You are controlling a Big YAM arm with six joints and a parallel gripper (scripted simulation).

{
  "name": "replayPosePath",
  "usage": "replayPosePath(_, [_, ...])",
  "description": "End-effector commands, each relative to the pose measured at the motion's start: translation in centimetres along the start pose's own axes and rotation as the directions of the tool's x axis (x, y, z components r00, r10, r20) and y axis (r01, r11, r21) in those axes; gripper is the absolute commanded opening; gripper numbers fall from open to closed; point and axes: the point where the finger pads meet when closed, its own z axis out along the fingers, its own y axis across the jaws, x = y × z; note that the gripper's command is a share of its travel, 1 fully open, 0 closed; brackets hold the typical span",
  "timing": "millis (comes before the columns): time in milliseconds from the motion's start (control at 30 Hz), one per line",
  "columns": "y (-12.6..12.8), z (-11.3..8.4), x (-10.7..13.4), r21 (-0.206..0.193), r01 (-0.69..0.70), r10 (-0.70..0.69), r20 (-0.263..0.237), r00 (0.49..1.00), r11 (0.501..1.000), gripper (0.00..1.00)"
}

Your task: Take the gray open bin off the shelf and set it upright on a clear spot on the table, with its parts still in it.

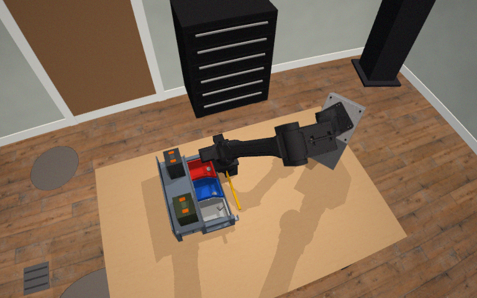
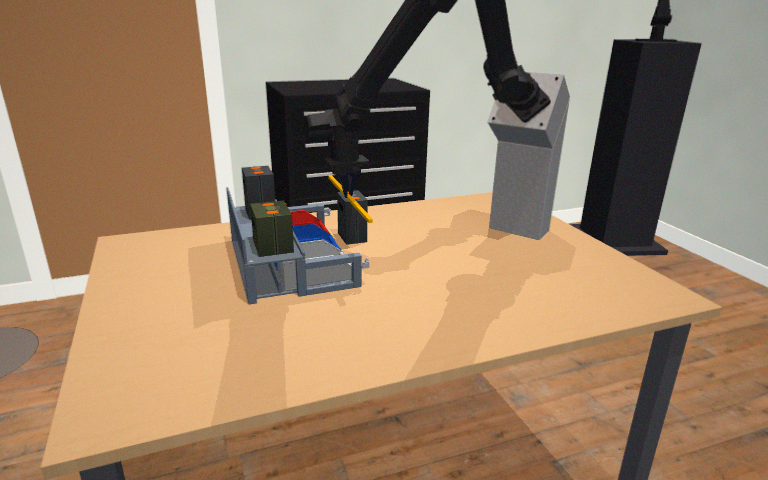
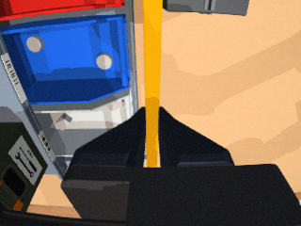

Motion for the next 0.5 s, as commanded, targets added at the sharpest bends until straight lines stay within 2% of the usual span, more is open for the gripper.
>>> replayPosePath(0, [1.5,-2.2,-0.6,-0.061,0.020,-0.019,0.022,1.000,0.998,0.00])
replayPosePath(467, [-1.3,-2.0,-0.7,-0.059,0.018,-0.017,0.021,1.000,0.998,0.00])
